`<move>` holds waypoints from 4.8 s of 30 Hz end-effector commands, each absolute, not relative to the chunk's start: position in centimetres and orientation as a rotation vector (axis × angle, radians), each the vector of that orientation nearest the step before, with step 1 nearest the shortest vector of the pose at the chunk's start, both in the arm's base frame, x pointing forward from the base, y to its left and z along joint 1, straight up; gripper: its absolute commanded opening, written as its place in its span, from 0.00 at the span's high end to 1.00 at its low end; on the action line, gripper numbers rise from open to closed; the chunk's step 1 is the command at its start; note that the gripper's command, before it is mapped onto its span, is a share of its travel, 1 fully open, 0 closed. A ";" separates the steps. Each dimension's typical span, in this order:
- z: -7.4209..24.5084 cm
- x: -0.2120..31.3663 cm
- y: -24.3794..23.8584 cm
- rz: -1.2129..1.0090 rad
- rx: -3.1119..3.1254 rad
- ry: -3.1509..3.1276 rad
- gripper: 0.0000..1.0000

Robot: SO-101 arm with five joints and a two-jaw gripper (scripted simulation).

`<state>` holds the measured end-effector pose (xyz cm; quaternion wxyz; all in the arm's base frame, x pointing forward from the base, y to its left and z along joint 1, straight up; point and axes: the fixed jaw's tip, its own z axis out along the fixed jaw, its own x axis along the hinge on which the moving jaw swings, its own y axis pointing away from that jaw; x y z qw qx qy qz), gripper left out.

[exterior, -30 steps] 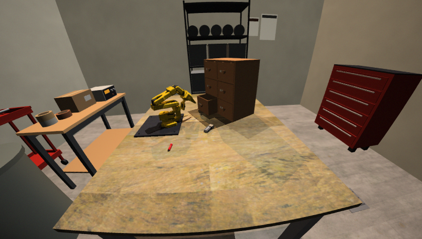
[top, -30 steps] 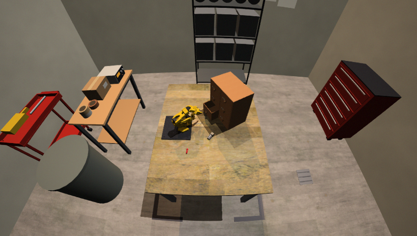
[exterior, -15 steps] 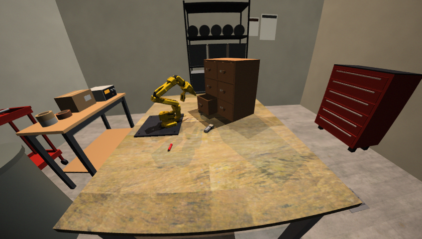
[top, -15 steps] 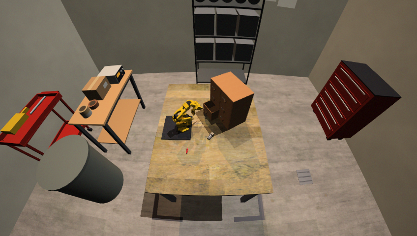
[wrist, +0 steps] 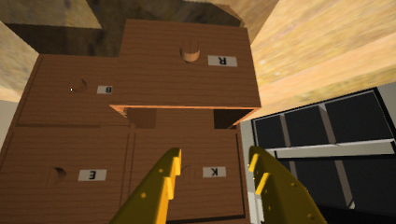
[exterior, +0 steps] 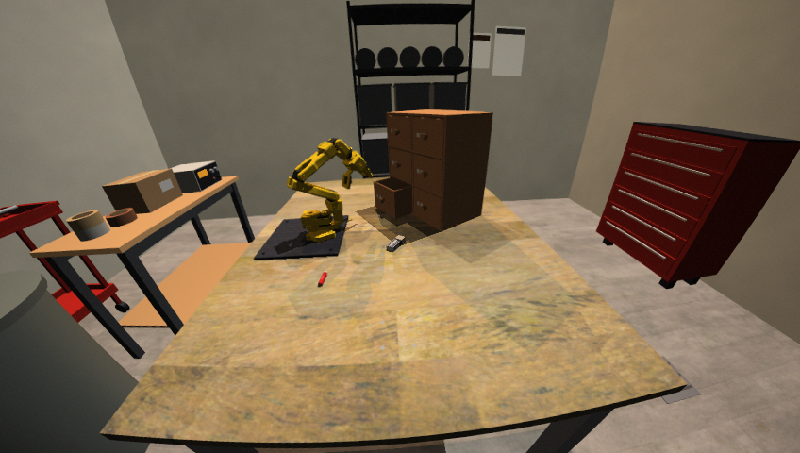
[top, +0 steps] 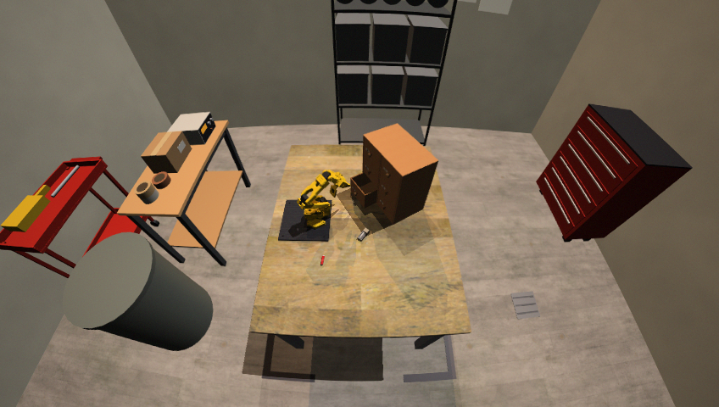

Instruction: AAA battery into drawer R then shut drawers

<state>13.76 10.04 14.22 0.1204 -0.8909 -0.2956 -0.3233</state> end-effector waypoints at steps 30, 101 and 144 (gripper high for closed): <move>12.2 12.1 8.8 -0.696 -2.747 -0.760 0.79; 11.9 11.5 8.5 -0.284 -2.292 1.330 0.79; 12.0 11.7 8.8 0.024 -1.403 2.213 0.79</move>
